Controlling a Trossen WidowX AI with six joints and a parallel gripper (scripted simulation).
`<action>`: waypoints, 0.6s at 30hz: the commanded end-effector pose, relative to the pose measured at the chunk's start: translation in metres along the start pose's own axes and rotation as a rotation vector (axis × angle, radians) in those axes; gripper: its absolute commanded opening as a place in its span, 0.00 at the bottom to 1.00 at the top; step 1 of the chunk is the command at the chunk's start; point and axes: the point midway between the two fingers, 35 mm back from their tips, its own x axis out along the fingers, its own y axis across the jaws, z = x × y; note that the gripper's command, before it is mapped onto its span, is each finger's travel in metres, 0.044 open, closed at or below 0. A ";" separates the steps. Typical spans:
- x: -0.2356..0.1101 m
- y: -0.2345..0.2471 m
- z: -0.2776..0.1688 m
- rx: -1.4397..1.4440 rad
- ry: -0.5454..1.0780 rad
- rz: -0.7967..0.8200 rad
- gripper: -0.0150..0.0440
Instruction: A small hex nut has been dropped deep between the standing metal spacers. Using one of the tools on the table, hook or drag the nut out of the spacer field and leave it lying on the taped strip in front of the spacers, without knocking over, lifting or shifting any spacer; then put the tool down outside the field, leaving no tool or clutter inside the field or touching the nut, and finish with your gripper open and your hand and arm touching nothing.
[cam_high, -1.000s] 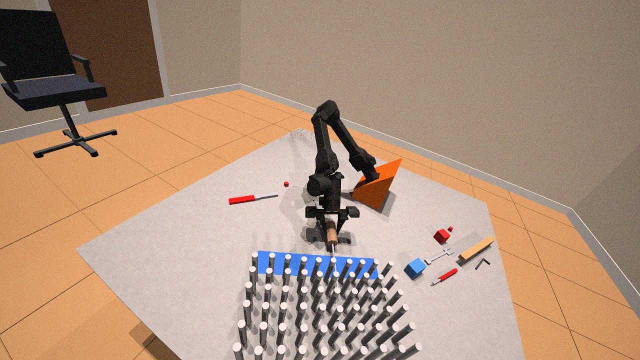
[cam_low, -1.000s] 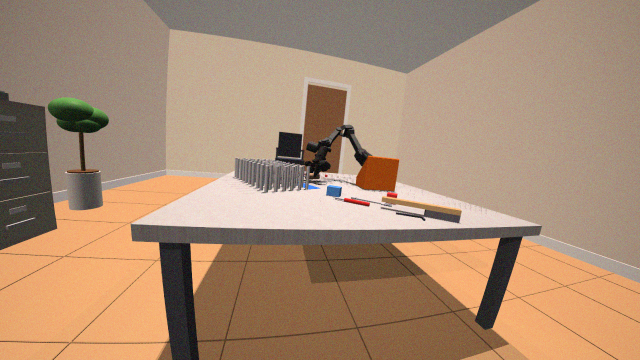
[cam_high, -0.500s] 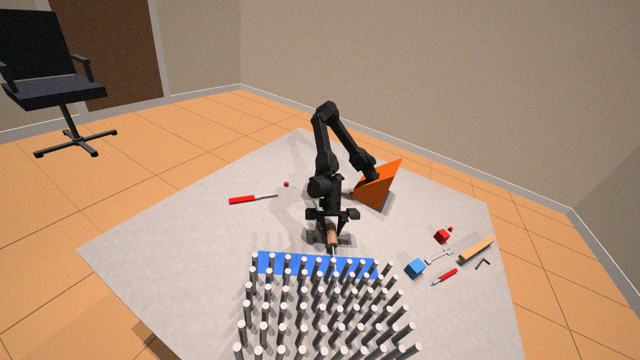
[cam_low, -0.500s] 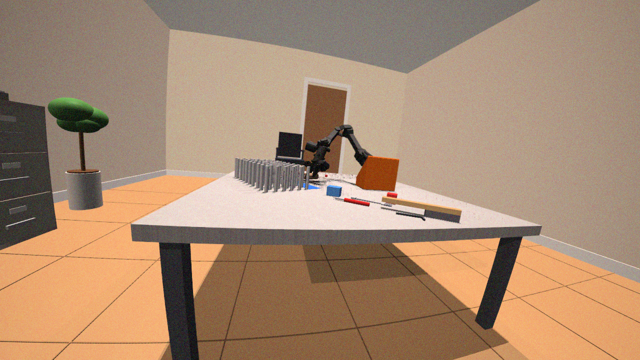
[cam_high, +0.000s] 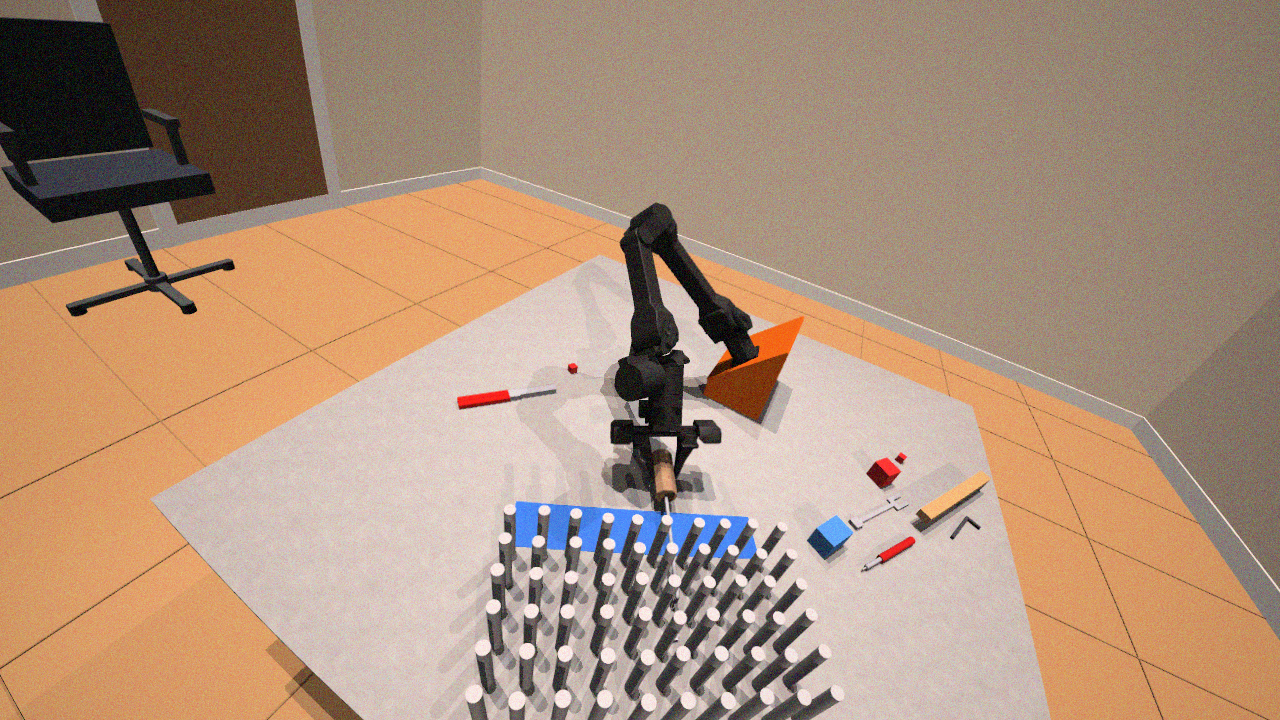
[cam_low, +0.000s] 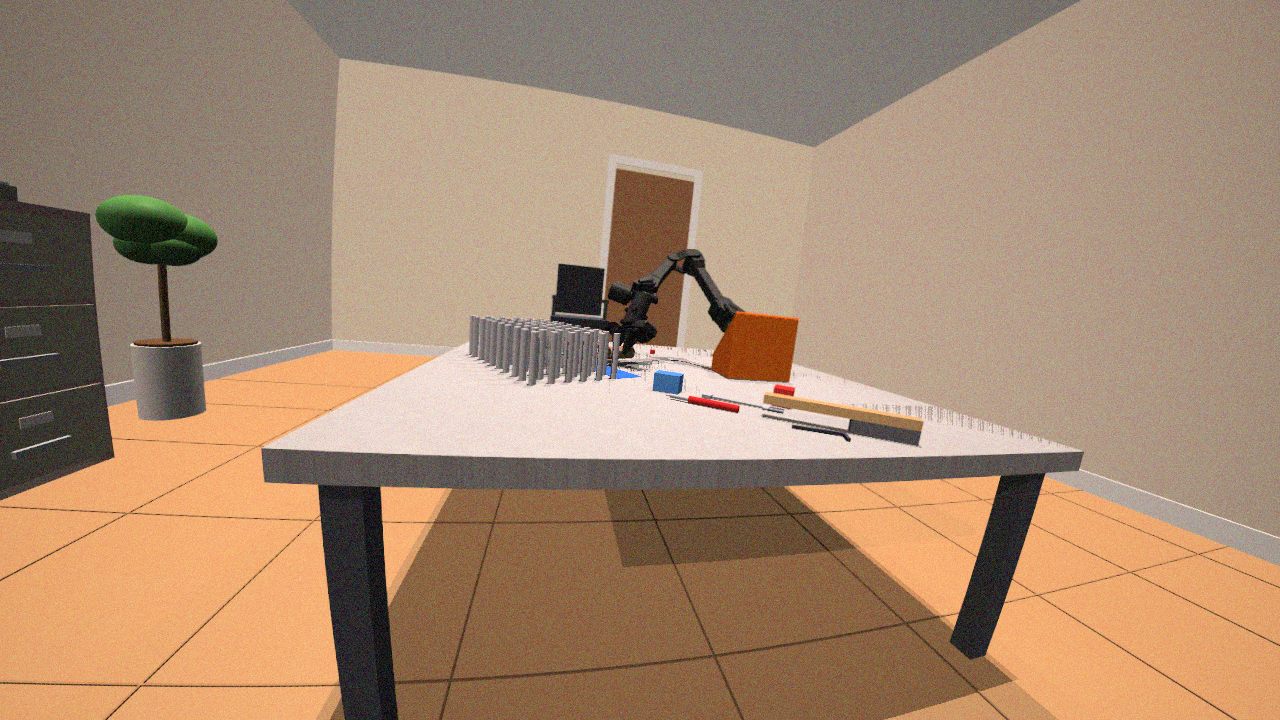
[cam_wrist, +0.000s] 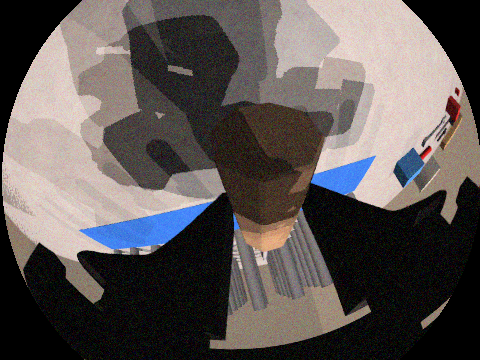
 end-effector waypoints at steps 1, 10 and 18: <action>0.001 0.002 -0.005 0.007 0.008 0.005 0.25; 0.003 0.002 -0.011 0.007 0.009 0.005 0.25; 0.006 0.002 -0.015 0.007 0.009 0.006 0.25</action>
